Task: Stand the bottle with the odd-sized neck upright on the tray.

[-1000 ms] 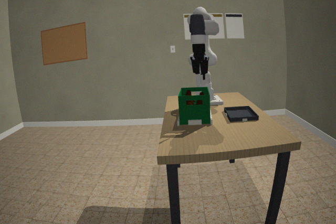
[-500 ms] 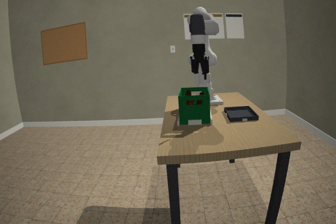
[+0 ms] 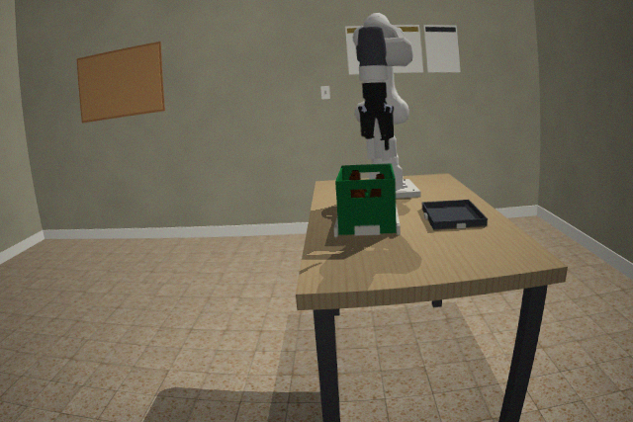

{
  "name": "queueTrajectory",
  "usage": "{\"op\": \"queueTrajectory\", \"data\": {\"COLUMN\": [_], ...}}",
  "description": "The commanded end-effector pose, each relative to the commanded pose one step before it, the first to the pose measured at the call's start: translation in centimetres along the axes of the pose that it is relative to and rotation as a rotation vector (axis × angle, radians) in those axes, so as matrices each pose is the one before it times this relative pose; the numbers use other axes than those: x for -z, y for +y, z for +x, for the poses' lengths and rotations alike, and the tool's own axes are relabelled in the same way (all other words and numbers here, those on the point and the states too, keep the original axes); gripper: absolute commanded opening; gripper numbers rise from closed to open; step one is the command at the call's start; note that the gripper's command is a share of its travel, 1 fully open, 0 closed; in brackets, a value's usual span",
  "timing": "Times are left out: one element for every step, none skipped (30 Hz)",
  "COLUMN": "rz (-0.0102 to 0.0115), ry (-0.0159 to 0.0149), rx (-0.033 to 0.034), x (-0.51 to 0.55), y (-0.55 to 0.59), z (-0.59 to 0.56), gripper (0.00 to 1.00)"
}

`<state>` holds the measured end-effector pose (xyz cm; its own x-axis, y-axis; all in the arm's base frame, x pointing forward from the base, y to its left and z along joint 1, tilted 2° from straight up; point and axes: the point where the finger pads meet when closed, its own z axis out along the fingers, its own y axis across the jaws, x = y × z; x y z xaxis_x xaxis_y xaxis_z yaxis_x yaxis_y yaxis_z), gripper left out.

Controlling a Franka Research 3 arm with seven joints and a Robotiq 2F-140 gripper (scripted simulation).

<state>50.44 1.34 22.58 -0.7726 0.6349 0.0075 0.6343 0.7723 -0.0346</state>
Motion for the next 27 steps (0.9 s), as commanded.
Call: {"op": "queueTrajectory", "data": {"rz": [-0.00325, 0.0, 0.0, 0.0, 0.0, 0.0, 0.0, 0.00001, 0.00001, 0.00001, 0.00001, 0.00001, 0.00001, 0.00001, 0.0, 0.0, 0.00001, 0.00001, 0.0, 0.0, 0.0, 0.0, 0.0, 0.0, 0.0, 0.0, 0.0], "ry": [0.00036, 0.0, 0.0, 0.0, 0.0, 0.0, 0.0, 0.0, 0.0, 0.0, 0.0, 0.0, 0.0, -0.00001, 0.0, 0.0, -0.00001, 0.0, 0.0, 0.0, 0.0, 0.0, 0.0, 0.0, 0.0, 0.0, 0.0], "rx": [-0.01009, 0.0, 0.0, 0.0, 0.0, 0.0, 0.0, 0.0, 0.0, 0.0, 0.0, 0.0, 0.0, 0.0, 0.0, 0.0, 0.0, 0.0, 0.0, 0.0, 0.0, 0.0, 0.0, 0.0, 0.0, 0.0, 0.0], "x": [-0.013, -0.001, -0.003, -0.006, -0.01, -0.015, -0.02, -0.025, -0.031, -0.037, -0.044, -0.05, -0.057, -0.063, 0.0, 0.0, -0.07, -0.077, -0.084, -0.091, -0.097, -0.102, -0.108, -0.115, -0.119, -0.123, -0.127], "y": [0.015, 0.0, 0.0, 0.0, 0.0, 0.0, 0.0, 0.0, 0.0, 0.0, 0.0, 0.0, 0.0, 0.0, 0.0, 0.0, 0.0, 0.0, 0.001, 0.001, 0.0, 0.0, 0.0, 0.001, 0.001, 0.001, 0.0], "z": [0.008, 0.0, 0.0, 0.0, 0.0, 0.0, 0.0, 0.0, 0.0, 0.0, 0.0, 0.0, 0.0, 0.0, 0.0, 0.0, 0.0, 0.0, -0.001, -0.001, 0.0, 0.0, 0.0, -0.001, -0.001, 0.0, 0.0], "gripper": [0.44, 0.44, 0.44, 0.44, 0.44, 0.44, 0.44, 0.44, 0.44, 0.44, 0.44, 0.44, 0.44, 0.44, 0.44, 0.44, 0.44, 0.44, 0.44, 0.44, 0.44, 0.44, 0.44, 0.44, 0.44, 0.44, 0.44]}}
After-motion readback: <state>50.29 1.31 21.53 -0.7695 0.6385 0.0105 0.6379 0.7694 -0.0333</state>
